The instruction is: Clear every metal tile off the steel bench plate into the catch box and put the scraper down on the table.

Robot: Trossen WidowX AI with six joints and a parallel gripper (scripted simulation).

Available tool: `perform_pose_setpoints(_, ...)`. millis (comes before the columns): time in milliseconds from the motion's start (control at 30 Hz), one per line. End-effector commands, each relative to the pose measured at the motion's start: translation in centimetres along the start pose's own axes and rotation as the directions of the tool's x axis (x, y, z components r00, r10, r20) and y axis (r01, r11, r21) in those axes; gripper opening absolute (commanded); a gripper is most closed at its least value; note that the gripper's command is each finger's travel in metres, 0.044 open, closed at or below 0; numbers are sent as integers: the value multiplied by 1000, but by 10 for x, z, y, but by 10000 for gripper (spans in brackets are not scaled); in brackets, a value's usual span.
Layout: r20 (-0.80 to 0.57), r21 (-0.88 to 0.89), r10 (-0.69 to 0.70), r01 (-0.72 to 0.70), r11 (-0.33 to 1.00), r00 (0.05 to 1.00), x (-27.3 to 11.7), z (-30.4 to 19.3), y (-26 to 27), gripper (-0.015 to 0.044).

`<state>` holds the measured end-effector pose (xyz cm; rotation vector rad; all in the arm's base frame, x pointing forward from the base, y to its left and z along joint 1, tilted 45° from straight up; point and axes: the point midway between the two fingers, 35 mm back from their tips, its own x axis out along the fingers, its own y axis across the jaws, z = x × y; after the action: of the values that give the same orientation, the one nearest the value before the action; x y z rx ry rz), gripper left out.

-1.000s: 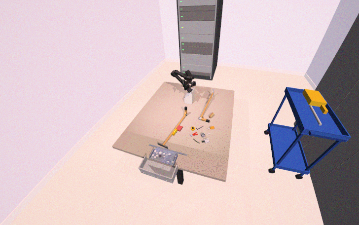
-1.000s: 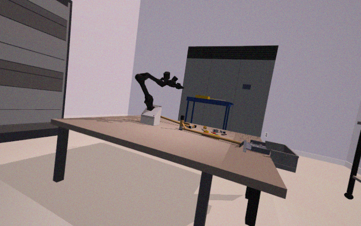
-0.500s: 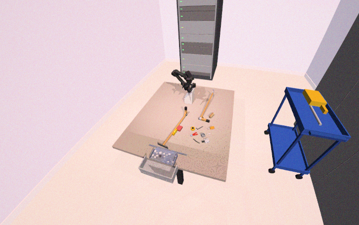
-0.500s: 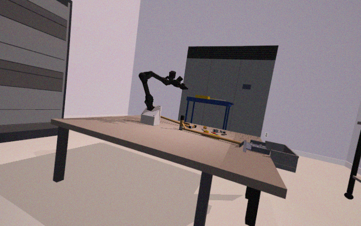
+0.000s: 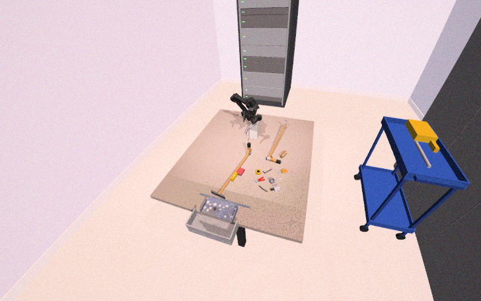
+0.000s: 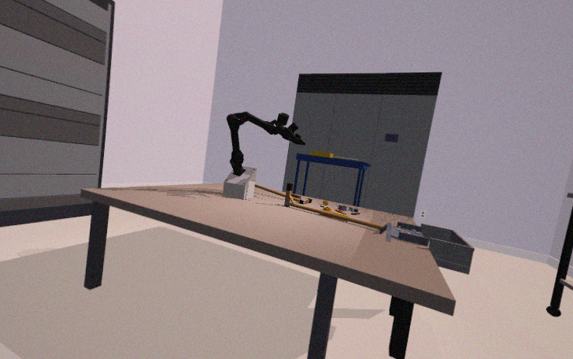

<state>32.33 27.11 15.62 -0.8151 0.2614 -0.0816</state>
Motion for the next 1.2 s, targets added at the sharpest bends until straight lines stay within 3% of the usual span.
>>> perform_pose_setpoints(0, -22, 5, 1, -1, 1000, 1000, 12, 3, 2, 440)
perform_pose_setpoints(1167, -293, 12, -14, 18, 1000, 956, 129, -19, 2, 440)
